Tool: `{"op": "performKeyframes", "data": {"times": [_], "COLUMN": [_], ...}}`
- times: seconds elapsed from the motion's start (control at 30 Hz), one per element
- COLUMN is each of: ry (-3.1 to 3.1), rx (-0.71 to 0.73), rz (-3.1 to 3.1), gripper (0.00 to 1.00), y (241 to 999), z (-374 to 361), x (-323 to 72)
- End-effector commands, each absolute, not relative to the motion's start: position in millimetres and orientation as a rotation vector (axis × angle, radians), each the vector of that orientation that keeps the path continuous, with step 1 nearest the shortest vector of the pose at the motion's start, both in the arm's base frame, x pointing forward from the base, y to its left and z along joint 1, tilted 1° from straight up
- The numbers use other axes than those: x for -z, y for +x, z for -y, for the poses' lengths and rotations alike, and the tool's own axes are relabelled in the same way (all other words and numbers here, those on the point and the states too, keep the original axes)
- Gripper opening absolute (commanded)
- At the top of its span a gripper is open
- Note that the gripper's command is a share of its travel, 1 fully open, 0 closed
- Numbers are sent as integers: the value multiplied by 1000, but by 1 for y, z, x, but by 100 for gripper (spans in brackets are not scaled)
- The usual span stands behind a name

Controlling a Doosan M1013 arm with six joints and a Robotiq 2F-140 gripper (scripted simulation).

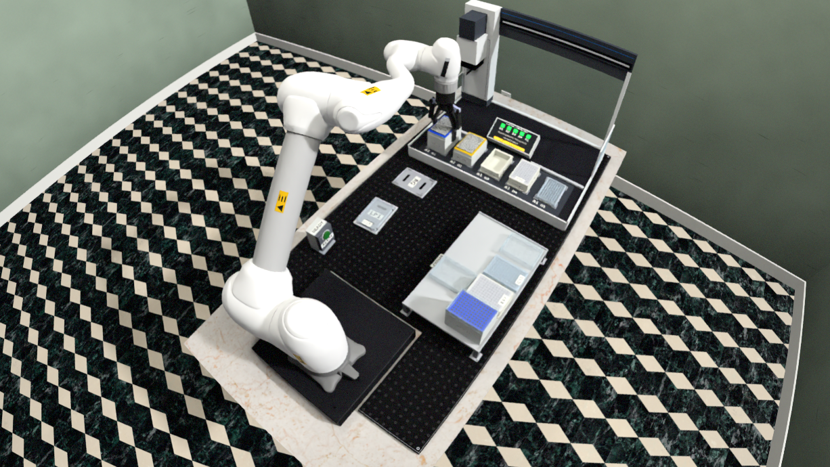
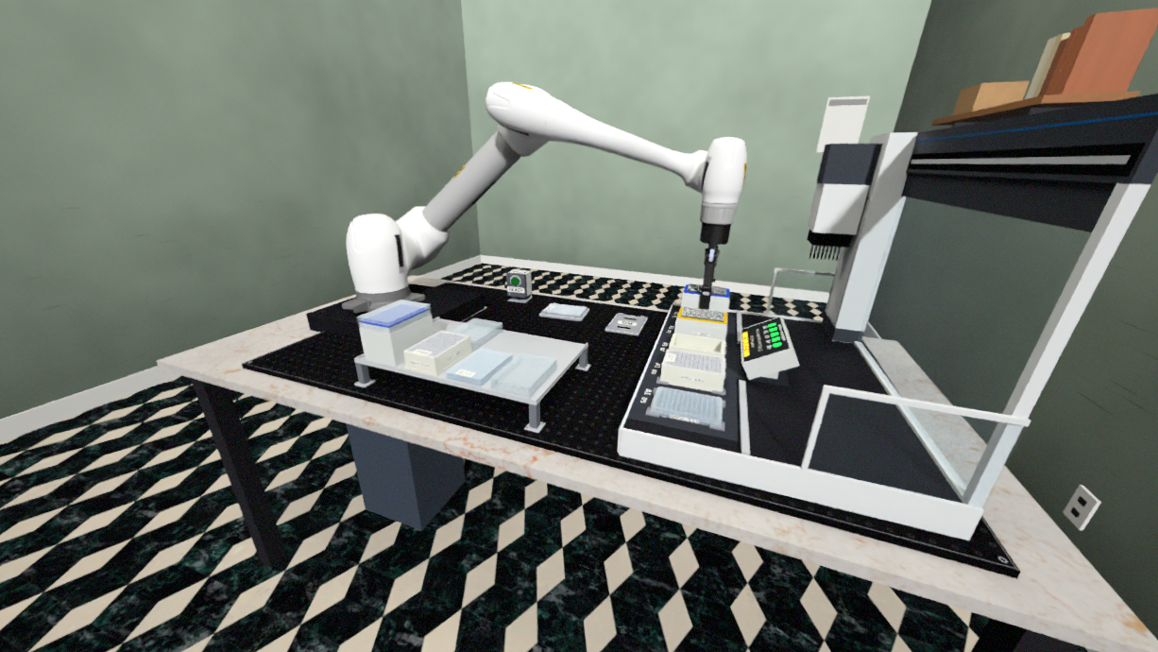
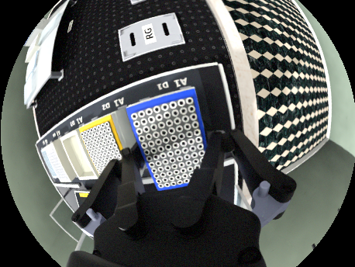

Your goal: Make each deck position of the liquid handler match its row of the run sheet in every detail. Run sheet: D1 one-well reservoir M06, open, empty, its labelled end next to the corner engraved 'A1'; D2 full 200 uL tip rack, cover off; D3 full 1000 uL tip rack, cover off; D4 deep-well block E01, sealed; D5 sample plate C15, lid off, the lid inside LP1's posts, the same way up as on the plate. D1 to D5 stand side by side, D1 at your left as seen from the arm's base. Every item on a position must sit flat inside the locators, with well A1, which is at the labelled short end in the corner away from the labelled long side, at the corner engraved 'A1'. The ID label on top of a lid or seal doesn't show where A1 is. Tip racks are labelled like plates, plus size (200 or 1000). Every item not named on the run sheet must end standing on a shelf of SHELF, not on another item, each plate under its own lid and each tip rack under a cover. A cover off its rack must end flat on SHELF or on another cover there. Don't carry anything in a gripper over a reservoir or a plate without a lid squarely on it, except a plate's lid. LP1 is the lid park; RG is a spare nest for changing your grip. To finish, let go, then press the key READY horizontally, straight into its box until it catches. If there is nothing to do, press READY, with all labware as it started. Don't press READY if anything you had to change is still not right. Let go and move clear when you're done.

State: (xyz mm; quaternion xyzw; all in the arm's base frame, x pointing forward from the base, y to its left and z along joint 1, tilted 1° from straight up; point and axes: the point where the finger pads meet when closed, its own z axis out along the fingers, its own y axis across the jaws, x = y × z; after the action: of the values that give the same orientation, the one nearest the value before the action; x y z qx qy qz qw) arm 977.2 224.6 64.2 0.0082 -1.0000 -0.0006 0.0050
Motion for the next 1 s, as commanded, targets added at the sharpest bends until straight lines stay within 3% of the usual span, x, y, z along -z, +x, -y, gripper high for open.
{"op": "performKeyframes", "data": {"times": [0.0,0.97], "ry": [26,26], "rx": [3,3], "rz": [3133,3133], "gripper": [10,10], "y": [978,978], "z": [-225,-225], "x": [-66,-102]}}
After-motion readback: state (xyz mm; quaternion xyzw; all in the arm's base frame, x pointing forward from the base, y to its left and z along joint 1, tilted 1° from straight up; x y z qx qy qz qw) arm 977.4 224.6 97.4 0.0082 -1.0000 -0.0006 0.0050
